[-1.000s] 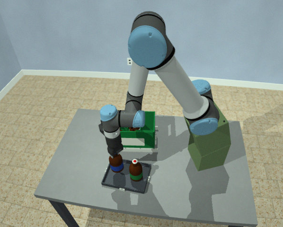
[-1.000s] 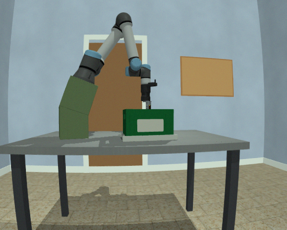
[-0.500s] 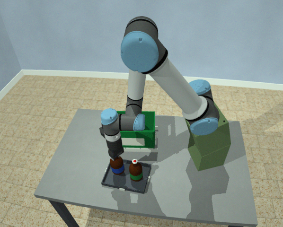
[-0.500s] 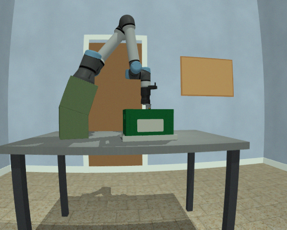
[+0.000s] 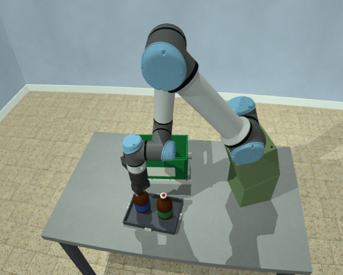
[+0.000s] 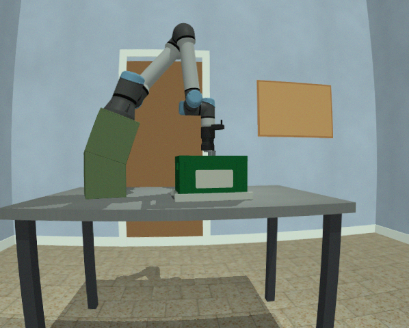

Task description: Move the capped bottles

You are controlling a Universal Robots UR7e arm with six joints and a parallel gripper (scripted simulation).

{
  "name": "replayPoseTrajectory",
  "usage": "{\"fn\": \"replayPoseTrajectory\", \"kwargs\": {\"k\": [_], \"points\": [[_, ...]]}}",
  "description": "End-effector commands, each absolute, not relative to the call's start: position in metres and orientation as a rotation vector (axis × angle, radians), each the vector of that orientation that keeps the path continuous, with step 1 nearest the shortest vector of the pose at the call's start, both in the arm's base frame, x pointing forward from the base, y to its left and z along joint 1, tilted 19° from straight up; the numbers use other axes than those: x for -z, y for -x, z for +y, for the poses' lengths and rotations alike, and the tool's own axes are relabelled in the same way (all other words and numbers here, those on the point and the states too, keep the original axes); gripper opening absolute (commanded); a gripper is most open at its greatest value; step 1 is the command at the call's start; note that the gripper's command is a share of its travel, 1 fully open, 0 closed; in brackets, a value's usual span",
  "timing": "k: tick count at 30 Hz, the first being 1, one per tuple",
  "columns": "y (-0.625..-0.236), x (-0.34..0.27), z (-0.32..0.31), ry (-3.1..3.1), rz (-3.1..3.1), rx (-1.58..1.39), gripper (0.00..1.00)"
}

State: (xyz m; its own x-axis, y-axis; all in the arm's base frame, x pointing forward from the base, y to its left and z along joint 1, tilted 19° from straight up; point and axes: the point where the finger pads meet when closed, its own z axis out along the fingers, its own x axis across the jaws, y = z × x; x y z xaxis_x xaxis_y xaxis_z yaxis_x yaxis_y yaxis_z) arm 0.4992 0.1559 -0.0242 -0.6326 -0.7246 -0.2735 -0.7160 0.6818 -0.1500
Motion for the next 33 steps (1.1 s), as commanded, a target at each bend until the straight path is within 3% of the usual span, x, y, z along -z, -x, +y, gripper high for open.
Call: {"fn": "replayPoseTrajectory", "kwargs": {"k": [1,33], "points": [[-0.5006,0.0223,0.1562,1.139,2.58,0.042,0.0],[-0.5032,0.0295,0.1565,1.138,2.577,0.044,0.0]]}}
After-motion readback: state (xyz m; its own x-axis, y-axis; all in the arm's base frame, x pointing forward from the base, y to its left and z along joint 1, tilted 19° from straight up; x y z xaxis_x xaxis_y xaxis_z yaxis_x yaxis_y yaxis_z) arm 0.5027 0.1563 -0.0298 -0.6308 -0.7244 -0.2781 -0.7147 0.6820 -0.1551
